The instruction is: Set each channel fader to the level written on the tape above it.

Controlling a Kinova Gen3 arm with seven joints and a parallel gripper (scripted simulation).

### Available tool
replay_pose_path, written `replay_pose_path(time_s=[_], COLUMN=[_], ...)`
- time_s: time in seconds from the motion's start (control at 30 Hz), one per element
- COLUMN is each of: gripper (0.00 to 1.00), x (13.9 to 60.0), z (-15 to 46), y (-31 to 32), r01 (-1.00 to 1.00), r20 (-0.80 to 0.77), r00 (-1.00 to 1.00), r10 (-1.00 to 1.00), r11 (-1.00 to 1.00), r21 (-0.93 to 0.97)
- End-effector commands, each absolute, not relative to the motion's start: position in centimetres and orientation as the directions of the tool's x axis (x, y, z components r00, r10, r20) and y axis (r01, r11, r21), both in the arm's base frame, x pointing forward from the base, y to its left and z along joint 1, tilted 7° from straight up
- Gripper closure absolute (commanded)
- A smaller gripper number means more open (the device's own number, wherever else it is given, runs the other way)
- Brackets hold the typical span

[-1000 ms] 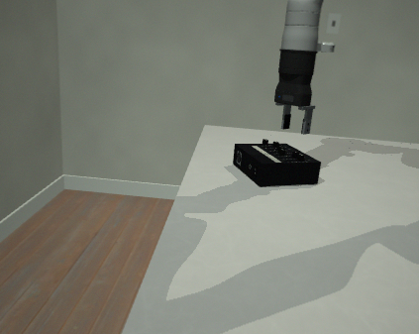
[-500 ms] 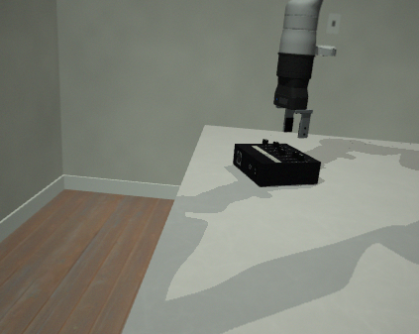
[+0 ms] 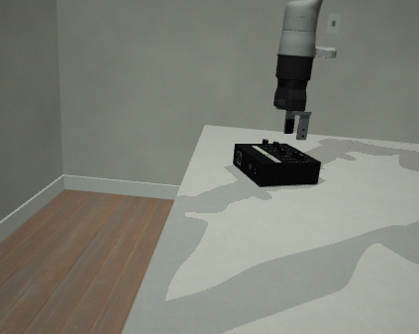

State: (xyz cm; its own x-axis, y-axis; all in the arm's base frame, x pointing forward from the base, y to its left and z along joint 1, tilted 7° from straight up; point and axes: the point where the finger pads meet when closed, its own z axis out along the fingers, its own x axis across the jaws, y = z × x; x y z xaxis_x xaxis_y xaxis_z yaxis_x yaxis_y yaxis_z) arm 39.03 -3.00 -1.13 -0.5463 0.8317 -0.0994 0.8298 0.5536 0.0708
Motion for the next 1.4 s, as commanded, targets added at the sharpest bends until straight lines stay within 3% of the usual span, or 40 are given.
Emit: replay_pose_path(time_s=[0.0,0.2,0.23,1.37], gripper=[0.00,0.00,1.00,1.00], x=[39.28,39.28,39.28,39.28], z=[-1.27,-1.28,-1.28,-1.28], y=[-2.62,-2.61,-2.61,-2.61], r01=[0.837,0.838,0.838,0.838], r20=[-0.096,-0.096,-0.096,-0.096], r00=[-0.535,-0.533,-0.533,-0.533], r10=[0.839,0.841,0.841,0.841], r11=[0.542,0.540,0.540,0.540], r21=[0.077,0.078,0.078,0.078])
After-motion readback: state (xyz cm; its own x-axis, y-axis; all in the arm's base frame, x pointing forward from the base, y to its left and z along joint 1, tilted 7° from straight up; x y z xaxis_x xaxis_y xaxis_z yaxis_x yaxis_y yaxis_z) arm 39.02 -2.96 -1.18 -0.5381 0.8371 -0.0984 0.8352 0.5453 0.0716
